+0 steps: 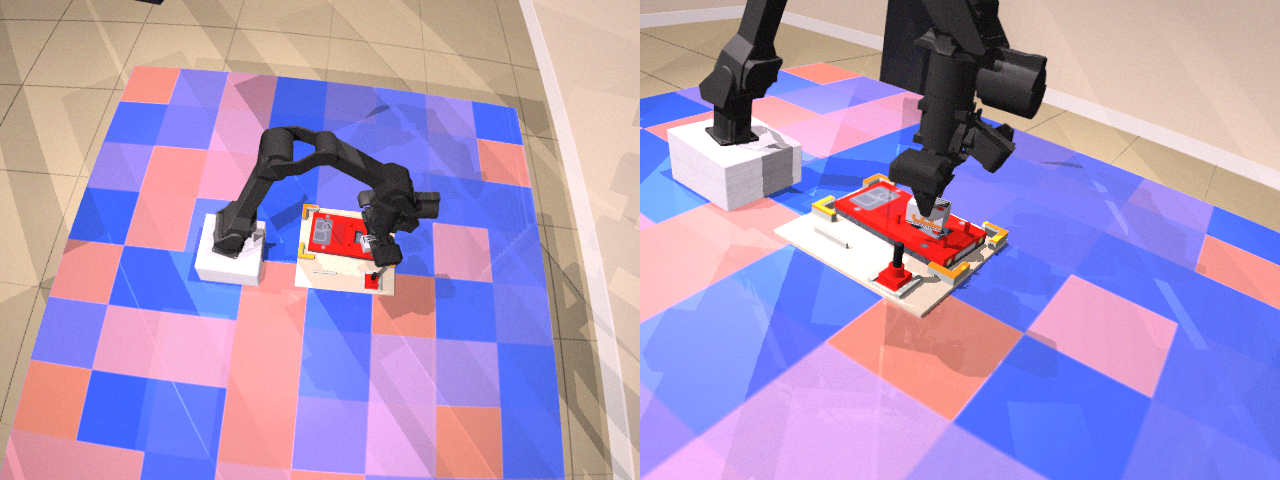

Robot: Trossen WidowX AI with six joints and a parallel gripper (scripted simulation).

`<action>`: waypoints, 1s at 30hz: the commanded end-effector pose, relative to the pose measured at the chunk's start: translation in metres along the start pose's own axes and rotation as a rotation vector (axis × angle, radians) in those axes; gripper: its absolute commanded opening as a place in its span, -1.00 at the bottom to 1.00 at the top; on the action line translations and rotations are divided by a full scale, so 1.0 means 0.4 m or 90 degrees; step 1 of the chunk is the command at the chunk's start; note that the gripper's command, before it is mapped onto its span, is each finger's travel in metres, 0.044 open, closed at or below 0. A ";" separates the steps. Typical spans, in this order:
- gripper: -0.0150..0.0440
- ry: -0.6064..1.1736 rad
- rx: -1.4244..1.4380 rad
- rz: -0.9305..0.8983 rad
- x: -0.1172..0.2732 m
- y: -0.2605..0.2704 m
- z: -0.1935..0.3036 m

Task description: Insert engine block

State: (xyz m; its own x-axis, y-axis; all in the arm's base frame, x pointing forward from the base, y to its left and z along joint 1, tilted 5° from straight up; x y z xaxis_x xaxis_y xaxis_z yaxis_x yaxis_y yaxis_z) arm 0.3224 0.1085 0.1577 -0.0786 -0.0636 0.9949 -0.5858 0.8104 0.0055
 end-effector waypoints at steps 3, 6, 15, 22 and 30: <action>-0.49 -0.005 -0.093 0.004 -0.008 0.040 -0.003; -0.49 -0.005 -0.141 0.003 -0.015 0.062 -0.004; -0.22 -0.006 -0.223 0.002 -0.025 0.094 -0.005; 0.05 -0.006 -0.251 0.002 -0.026 0.094 -0.005; 0.05 -0.006 -0.251 0.002 -0.026 0.094 -0.005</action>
State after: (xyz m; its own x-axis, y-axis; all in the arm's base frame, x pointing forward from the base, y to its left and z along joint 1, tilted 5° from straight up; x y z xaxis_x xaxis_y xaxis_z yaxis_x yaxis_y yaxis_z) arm 0.3026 0.1409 0.1469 -0.0810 -0.0682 0.9944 -0.2362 0.9706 0.0474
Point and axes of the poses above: the point midway between the two fingers, 35 mm back from their tips, its own x axis back along the fingers, its own y axis across the jaws, z = x × y, the point moved 9 cm from there along x, back along the fingers, and after that the axes turned 8 degrees about x, right-handed, at the moved point
